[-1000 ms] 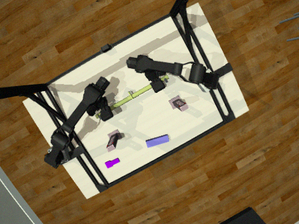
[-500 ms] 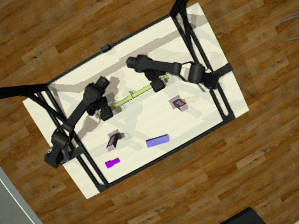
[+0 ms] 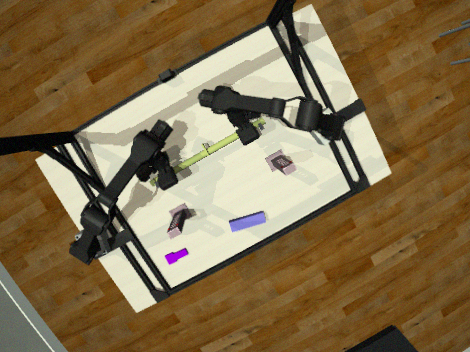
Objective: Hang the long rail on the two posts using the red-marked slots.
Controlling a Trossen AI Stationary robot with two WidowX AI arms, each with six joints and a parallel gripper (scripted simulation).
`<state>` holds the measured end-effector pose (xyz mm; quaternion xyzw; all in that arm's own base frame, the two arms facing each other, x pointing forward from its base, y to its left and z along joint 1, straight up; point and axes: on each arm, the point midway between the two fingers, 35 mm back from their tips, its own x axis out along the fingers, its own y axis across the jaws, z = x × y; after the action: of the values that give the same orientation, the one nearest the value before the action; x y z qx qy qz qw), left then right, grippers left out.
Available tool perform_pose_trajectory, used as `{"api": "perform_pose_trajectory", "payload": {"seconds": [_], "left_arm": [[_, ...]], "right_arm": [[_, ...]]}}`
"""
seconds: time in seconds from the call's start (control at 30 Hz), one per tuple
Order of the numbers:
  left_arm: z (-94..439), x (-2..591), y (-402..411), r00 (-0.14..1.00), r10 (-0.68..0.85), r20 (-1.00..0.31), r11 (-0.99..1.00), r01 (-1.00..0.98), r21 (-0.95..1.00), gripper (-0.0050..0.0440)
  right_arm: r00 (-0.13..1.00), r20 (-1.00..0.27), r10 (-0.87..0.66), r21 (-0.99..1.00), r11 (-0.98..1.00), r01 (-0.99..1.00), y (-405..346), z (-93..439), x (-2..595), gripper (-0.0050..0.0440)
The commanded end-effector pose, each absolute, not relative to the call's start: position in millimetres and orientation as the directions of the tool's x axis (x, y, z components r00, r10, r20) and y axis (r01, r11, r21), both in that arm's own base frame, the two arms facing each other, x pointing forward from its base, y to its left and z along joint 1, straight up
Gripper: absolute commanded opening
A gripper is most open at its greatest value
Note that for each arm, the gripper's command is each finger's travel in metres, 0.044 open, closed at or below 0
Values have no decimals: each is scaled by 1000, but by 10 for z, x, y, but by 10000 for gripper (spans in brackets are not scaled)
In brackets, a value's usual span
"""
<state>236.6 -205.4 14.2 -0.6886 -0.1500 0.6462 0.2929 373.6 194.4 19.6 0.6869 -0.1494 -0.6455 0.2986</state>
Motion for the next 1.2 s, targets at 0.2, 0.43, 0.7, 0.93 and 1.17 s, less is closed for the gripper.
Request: {"api": "perform_pose_trajectory", "payload": {"seconds": [0.2, 0.43, 0.7, 0.93, 1.17], "left_arm": [[152, 2416, -1807, 117, 590, -799, -780, -176, -601, 0], [155, 2490, -1498, 118, 589, -800, -780, -177, -600, 0], [152, 2549, -1228, 118, 589, -799, -780, -176, -601, 0], [146, 2600, -980, 117, 592, -798, -779, -174, -603, 0], [315, 2605, -997, 118, 591, -798, -779, -173, -603, 0]], "right_arm": [[119, -799, -589, 601, -779, 178, 1719, 208, 3797, 0], [118, -800, -589, 600, -780, 177, 1413, 210, 3873, 0], [119, -799, -589, 601, -779, 178, 1141, 208, 3932, 0], [121, -798, -591, 603, -778, 179, 886, 202, 3982, 0], [119, -798, -591, 603, -777, 180, 901, 376, 3986, 0]]}}
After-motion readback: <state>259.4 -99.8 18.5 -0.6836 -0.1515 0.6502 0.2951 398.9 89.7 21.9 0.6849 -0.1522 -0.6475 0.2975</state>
